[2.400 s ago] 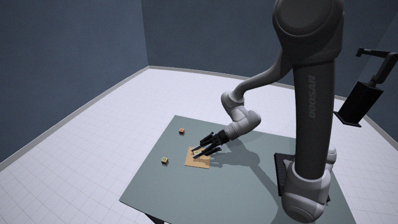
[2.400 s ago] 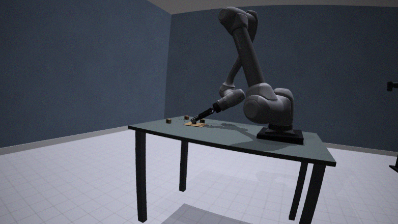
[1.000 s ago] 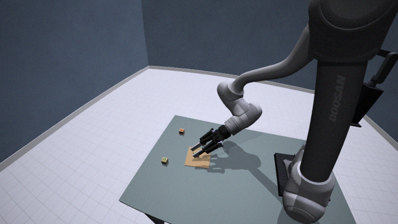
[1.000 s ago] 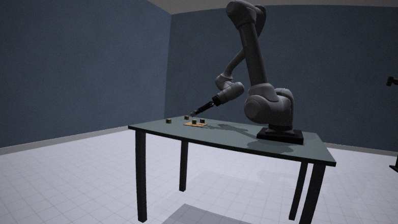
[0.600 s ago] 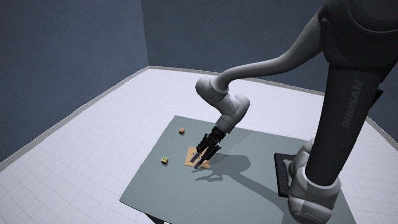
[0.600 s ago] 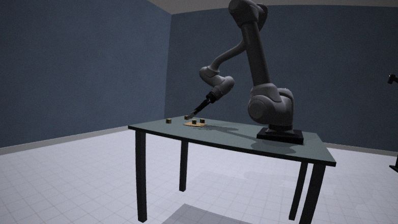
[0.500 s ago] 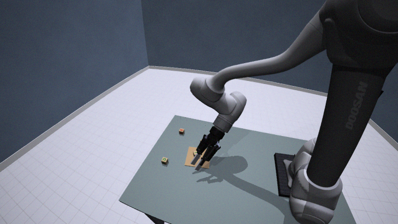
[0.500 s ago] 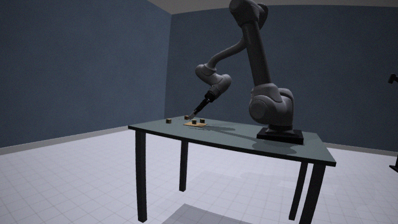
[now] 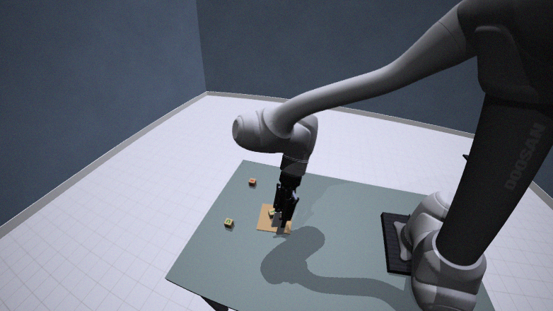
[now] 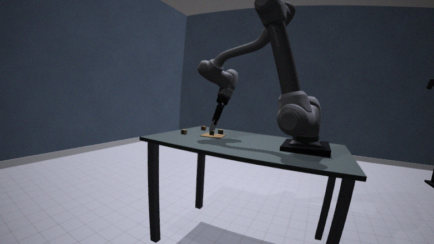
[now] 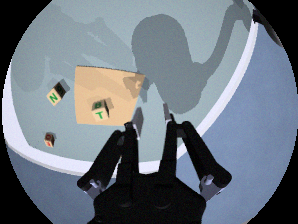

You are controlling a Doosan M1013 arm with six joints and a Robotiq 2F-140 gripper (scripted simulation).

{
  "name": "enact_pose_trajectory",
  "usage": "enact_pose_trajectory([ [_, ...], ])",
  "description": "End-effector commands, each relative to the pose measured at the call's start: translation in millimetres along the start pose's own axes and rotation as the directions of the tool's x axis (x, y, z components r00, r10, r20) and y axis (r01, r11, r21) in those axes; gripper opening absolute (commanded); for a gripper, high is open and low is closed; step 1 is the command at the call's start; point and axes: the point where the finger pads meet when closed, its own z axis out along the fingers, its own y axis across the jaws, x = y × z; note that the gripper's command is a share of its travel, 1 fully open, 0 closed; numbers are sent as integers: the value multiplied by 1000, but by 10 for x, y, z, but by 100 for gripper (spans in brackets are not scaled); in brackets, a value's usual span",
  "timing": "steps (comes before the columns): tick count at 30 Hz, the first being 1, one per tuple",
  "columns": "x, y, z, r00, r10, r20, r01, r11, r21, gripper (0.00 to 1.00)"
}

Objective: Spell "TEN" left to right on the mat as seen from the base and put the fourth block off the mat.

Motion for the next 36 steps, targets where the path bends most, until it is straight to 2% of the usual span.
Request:
enact_pose_trajectory([
  [1,-8,-92,-119,992,32,-126,-26,998,50,28],
  [2,-6,-132,-153,988,42,-148,-32,997,70,28],
  [4,-6,-132,-153,988,42,-148,-32,997,70,28],
  [8,-45,-372,-370,966,98,-238,-52,980,193,28],
  [14,-164,-634,-644,945,161,-285,-60,941,333,28],
  [17,-193,-681,-698,942,173,-289,-61,932,358,28],
  [21,-196,-685,-703,941,174,-289,-61,931,360,28],
  [22,-196,-685,-703,941,174,-289,-61,931,360,100],
  [32,-196,-685,-703,942,170,-291,-57,931,359,100],
  [36,-193,-687,-705,943,89,-320,24,943,333,100],
])
